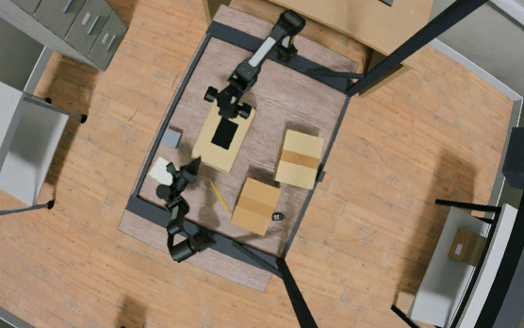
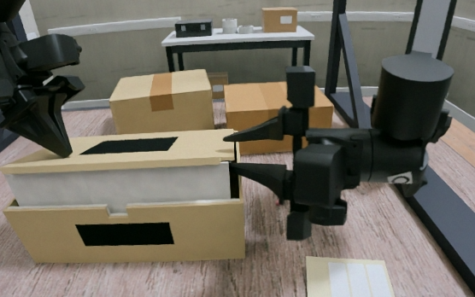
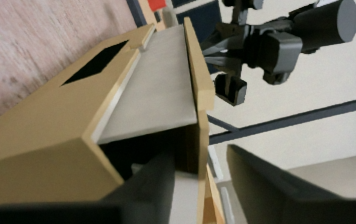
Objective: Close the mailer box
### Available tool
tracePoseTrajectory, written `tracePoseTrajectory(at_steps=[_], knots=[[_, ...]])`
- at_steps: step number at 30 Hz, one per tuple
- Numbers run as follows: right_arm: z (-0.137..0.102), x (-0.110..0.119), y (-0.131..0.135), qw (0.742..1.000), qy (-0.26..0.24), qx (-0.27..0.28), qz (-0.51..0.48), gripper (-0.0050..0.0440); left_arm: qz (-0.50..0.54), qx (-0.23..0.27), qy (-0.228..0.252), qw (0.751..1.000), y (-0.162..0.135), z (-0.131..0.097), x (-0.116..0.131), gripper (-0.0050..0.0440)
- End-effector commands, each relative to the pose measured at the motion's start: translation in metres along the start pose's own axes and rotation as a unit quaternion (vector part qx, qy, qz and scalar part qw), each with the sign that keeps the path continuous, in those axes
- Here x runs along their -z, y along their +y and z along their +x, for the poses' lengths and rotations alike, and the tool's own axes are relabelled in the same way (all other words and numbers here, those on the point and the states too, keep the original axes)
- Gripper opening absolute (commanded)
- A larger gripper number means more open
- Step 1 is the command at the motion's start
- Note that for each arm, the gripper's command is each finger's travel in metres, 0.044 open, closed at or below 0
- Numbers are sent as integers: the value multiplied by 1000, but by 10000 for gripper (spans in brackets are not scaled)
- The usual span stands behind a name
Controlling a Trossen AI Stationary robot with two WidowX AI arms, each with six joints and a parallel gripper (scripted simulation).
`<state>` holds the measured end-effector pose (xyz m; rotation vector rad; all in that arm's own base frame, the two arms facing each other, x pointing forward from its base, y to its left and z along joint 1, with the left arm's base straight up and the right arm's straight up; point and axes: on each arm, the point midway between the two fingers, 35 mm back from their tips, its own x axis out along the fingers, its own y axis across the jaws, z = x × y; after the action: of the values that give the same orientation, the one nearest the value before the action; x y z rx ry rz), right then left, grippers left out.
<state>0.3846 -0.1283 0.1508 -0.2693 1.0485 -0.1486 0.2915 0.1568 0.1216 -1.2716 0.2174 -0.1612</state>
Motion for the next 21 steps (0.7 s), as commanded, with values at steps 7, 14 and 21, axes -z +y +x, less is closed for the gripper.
tracePoseTrajectory(at_steps=[7, 14, 21], knots=[[-10, -10, -6, 1000, -17, 6, 2, -50, 16, 5, -3, 1000, -7, -21, -3, 274], [-12, -12, -8, 1000, -16, 6, 2, -50, 17, 5, -3, 1000, -7, -31, -4, 300], [1, 0, -2, 1000, -7, 2, 1, -50, 19, 5, -3, 1000, -7, -49, -5, 300]])
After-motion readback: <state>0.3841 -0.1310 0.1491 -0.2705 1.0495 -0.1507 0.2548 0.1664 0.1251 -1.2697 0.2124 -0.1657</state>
